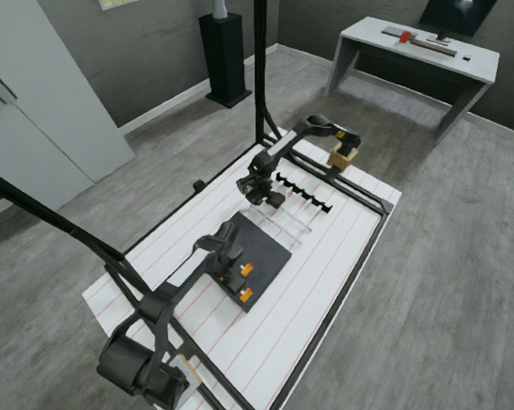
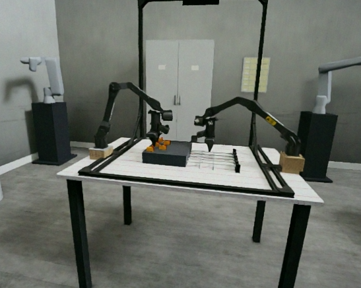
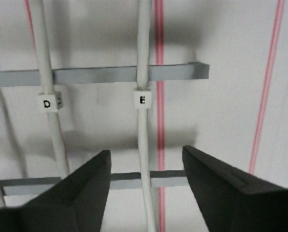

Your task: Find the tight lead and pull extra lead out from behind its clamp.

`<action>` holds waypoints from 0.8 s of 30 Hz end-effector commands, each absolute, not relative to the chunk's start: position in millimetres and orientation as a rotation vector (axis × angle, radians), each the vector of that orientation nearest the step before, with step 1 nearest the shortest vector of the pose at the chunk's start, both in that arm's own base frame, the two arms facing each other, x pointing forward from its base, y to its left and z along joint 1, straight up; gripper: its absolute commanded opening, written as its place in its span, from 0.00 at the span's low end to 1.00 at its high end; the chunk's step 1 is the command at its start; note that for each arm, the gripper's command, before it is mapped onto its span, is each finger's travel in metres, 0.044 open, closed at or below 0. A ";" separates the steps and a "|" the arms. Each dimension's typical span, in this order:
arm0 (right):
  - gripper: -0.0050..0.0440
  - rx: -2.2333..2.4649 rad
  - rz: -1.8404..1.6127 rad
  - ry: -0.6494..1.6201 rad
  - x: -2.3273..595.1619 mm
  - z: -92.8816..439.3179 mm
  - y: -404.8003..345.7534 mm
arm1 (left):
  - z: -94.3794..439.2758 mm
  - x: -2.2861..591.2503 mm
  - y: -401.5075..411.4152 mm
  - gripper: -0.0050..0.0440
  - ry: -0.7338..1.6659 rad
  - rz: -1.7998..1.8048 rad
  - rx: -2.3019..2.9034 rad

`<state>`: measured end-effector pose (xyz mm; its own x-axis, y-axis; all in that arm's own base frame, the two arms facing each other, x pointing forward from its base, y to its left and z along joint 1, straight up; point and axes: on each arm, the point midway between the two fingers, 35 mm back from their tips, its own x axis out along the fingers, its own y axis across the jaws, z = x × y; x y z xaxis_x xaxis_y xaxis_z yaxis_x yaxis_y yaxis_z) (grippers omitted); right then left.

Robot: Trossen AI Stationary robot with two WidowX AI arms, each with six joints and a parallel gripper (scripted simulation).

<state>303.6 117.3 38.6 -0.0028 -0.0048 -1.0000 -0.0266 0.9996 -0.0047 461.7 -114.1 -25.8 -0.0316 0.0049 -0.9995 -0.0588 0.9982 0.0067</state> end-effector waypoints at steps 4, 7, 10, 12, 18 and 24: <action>0.53 -0.019 0.019 1.571 303.5 39.3 117.9 | -11.4 467.4 -115.5 0.53 1.567 0.043 -0.049; 0.53 -0.019 0.019 1.571 303.5 39.3 117.9 | -11.4 467.4 -115.5 0.53 1.567 0.043 -0.049; 0.00 -0.018 0.024 1.551 306.9 45.2 118.6 | -11.4 467.4 -115.5 0.53 1.567 0.043 -0.049; 0.00 -0.018 0.024 1.551 306.9 45.2 118.6 | -11.4 467.4 -115.5 0.53 1.567 0.043 -0.049; 0.00 -0.018 0.024 1.551 306.9 45.2 118.6 | -11.4 467.4 -115.5 0.53 1.567 0.043 -0.049; 0.00 -0.018 0.024 1.551 306.9 45.2 118.6 | -11.4 467.4 -115.5 0.53 1.567 0.043 -0.049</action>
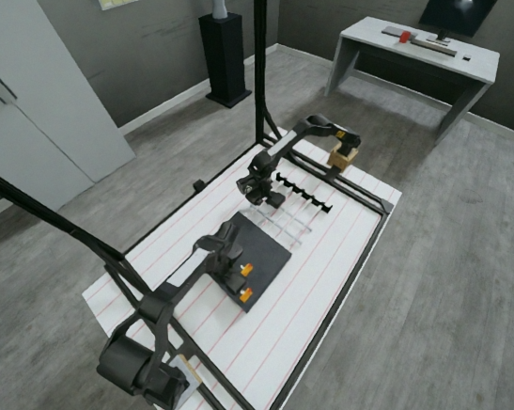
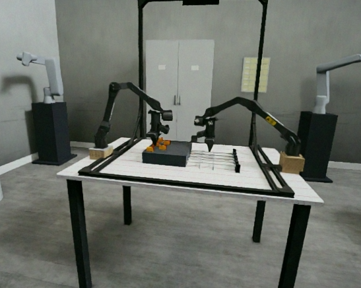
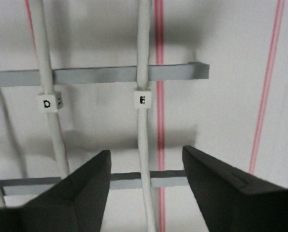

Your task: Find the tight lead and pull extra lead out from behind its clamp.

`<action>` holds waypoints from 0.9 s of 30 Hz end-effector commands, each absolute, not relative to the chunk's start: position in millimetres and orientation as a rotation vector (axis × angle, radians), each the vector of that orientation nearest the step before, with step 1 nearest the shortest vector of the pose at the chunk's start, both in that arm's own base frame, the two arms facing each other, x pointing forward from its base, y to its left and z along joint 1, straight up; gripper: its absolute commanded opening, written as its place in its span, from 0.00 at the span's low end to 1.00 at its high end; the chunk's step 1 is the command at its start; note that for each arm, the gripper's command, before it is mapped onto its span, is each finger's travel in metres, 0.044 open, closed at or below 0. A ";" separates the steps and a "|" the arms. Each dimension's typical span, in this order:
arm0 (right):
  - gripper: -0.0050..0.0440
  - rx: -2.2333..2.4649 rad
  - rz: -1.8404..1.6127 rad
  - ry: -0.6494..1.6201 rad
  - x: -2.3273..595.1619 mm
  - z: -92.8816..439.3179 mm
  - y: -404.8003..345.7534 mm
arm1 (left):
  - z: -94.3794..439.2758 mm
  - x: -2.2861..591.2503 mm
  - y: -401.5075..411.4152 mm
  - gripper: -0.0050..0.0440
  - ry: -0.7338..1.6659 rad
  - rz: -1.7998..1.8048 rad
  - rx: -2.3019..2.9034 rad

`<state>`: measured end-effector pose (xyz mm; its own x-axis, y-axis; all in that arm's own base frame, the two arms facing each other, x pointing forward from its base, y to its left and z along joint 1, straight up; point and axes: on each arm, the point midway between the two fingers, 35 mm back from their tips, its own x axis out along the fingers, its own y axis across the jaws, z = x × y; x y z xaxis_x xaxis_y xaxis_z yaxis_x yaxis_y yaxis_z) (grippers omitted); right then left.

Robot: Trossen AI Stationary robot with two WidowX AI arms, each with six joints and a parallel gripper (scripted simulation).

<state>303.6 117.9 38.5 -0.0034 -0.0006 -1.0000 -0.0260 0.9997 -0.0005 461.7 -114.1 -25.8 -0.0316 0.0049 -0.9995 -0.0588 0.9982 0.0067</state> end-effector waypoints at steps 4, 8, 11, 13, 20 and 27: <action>0.00 -0.014 0.026 1.552 306.9 45.2 119.2 | -10.4 466.7 -101.8 0.53 1.568 0.044 -0.049; 0.00 -0.014 0.026 1.552 306.9 45.2 119.2 | -8.4 465.5 -74.5 0.53 1.568 0.044 -0.048; 0.00 -0.014 0.026 1.552 306.9 45.2 119.2 | -6.9 464.5 -54.1 0.53 1.569 0.045 -0.047; 0.00 -0.014 0.026 1.552 306.9 45.2 119.2 | -5.9 463.9 -40.4 0.53 1.569 0.045 -0.046; 0.00 -0.014 0.026 1.552 306.9 45.2 119.2 | -4.0 462.7 -13.2 0.53 1.570 0.045 -0.045; 0.00 -0.014 0.026 1.552 306.9 45.2 119.2 | -4.0 462.7 -13.2 0.53 1.570 0.045 -0.045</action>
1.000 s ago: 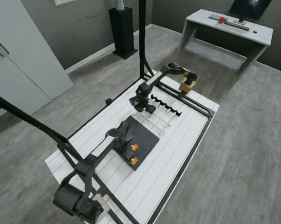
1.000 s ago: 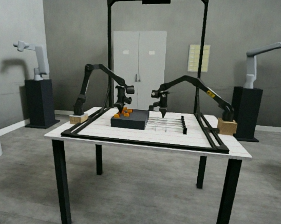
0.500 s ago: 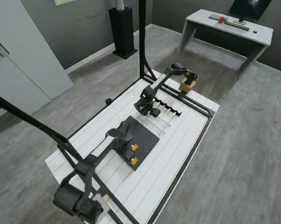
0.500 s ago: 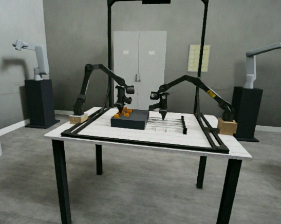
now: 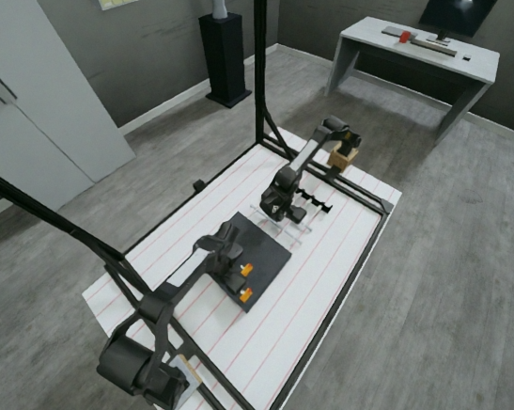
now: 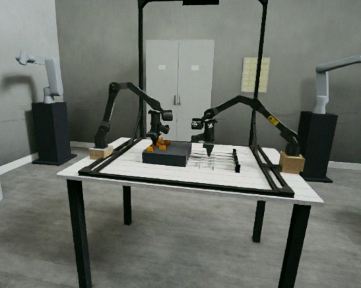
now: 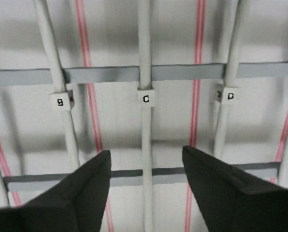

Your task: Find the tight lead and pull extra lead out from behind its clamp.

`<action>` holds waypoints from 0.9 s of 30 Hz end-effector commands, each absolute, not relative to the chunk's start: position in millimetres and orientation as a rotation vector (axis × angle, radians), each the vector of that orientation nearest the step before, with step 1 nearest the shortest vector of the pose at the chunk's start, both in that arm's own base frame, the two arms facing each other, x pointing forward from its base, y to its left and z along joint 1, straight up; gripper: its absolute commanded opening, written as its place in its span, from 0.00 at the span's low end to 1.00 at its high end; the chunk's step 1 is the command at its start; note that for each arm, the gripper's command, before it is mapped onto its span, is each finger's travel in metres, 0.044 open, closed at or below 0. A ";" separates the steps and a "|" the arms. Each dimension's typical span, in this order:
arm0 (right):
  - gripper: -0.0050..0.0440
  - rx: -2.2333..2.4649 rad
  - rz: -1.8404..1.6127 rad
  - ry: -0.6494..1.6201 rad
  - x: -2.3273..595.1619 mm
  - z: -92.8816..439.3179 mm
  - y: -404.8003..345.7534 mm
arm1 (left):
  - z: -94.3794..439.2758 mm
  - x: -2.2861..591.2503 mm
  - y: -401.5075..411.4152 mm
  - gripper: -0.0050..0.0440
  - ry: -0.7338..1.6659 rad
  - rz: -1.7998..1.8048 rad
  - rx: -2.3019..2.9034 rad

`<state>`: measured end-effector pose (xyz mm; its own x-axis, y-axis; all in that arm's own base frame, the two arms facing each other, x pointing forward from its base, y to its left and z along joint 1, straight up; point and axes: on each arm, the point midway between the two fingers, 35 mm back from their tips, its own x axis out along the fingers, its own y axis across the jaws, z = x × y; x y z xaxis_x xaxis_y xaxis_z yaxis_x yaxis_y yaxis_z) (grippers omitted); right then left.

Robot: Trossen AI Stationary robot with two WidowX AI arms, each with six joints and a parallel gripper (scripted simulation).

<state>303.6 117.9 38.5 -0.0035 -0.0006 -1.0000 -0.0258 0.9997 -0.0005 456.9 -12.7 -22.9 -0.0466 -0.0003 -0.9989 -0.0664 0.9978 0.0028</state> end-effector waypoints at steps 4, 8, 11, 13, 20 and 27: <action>0.00 -0.014 0.026 1.552 306.9 45.2 119.2 | -4.0 462.7 -13.2 0.53 1.570 0.045 -0.045; 0.00 -0.014 0.026 1.552 306.9 45.2 119.2 | -4.0 462.7 -13.2 0.53 1.570 0.045 -0.045; 0.00 -0.014 0.026 1.552 306.9 45.2 119.2 | -54.0 462.7 -13.2 0.53 1.570 0.045 -0.045; 0.00 -0.014 0.026 1.552 306.9 45.2 119.2 | -54.0 462.7 -13.2 0.53 1.570 0.045 -0.045; 0.00 -0.014 0.026 1.552 306.9 45.2 119.2 | -54.0 462.7 -13.2 0.53 1.570 0.045 -0.045; 0.00 -0.014 0.026 1.552 306.9 45.2 119.2 | -54.0 462.7 -13.2 0.53 1.570 0.045 -0.045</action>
